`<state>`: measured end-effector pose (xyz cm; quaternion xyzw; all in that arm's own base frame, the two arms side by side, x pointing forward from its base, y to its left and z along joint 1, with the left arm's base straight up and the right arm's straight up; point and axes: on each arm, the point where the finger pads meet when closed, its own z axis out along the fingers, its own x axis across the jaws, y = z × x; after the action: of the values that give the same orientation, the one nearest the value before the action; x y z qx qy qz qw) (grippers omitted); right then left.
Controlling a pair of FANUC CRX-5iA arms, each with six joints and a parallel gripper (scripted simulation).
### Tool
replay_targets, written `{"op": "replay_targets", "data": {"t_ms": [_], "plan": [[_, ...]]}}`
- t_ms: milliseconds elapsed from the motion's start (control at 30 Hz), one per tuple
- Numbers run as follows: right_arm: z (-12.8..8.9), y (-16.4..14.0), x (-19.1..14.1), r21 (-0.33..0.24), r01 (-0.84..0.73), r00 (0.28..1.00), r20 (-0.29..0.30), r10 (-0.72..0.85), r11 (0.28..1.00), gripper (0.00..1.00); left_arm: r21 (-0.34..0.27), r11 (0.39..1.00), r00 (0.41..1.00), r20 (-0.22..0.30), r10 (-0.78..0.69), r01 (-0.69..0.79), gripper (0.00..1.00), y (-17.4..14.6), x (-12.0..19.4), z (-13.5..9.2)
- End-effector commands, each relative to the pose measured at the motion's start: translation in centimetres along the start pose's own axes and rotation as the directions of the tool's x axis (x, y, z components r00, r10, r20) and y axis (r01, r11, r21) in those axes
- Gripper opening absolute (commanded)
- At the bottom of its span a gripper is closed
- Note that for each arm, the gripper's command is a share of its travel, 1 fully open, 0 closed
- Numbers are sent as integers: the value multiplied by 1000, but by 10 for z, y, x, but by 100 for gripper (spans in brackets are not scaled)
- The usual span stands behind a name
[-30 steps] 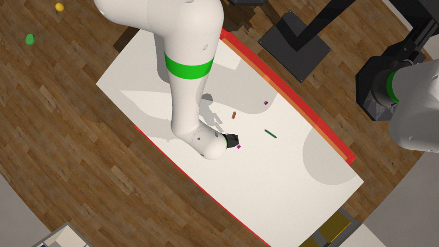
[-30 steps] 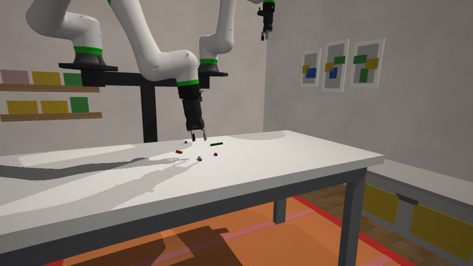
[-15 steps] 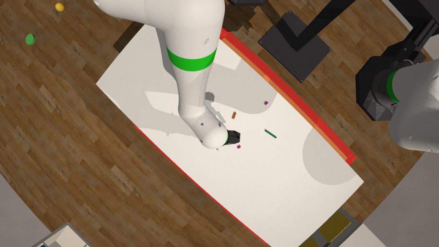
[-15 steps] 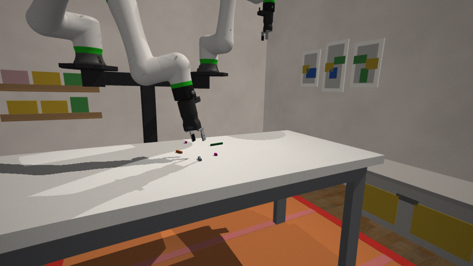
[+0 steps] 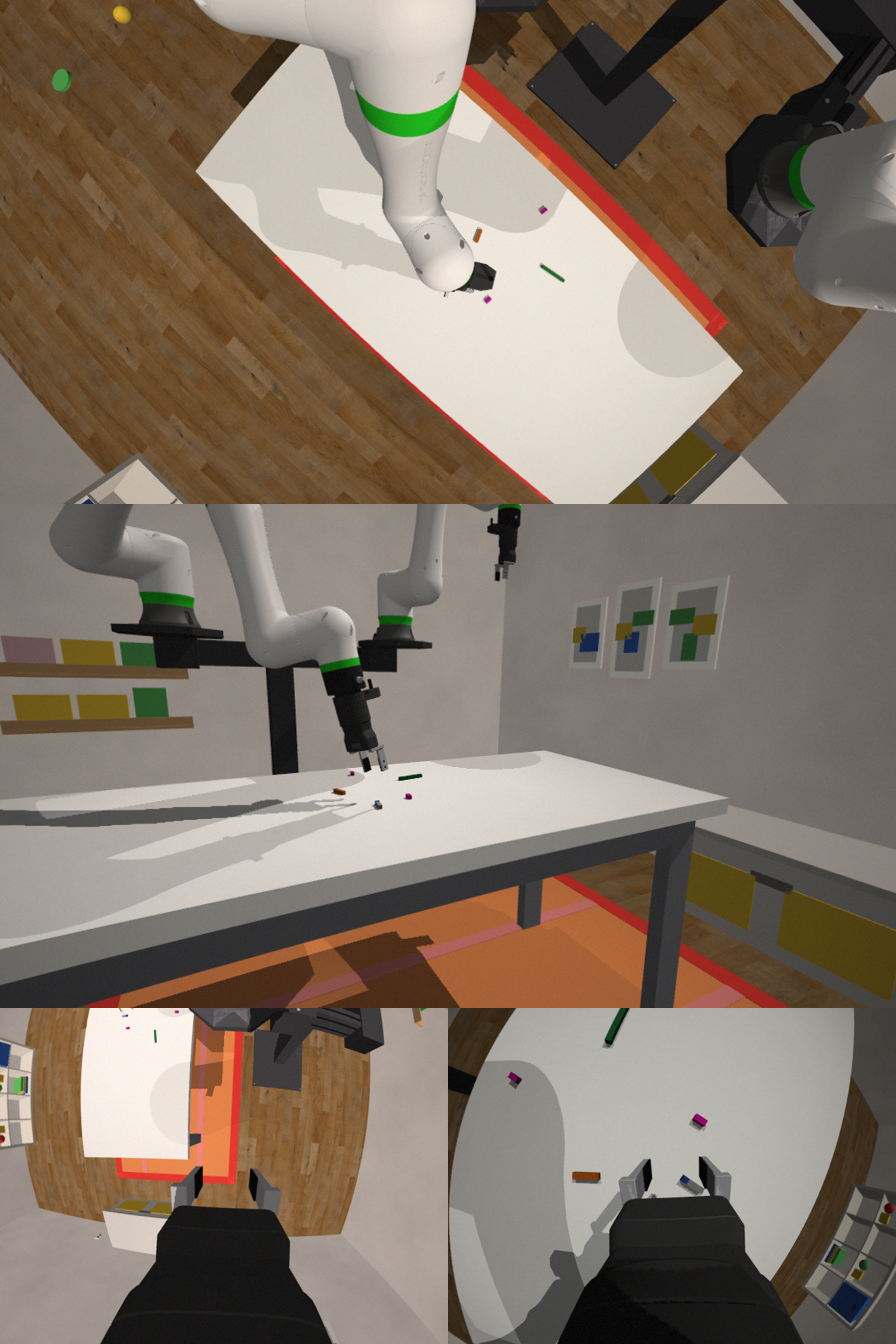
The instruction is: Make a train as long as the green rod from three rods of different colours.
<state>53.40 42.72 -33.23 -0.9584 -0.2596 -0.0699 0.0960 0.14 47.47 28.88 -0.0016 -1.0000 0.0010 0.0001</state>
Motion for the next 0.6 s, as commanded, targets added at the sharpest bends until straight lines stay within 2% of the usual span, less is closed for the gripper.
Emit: {"op": "replay_targets", "data": {"t_ms": [0,567], "plan": [[-1,-2,-1,-161,-67,981,170,94,985,100,-2,1000,1000,0,0,0,100,0,0,-1],[0,-5,-12,-193,-273,944,132,301,942,100,-2,1000,1000,0,0,0,100,0,0,-1]]}}
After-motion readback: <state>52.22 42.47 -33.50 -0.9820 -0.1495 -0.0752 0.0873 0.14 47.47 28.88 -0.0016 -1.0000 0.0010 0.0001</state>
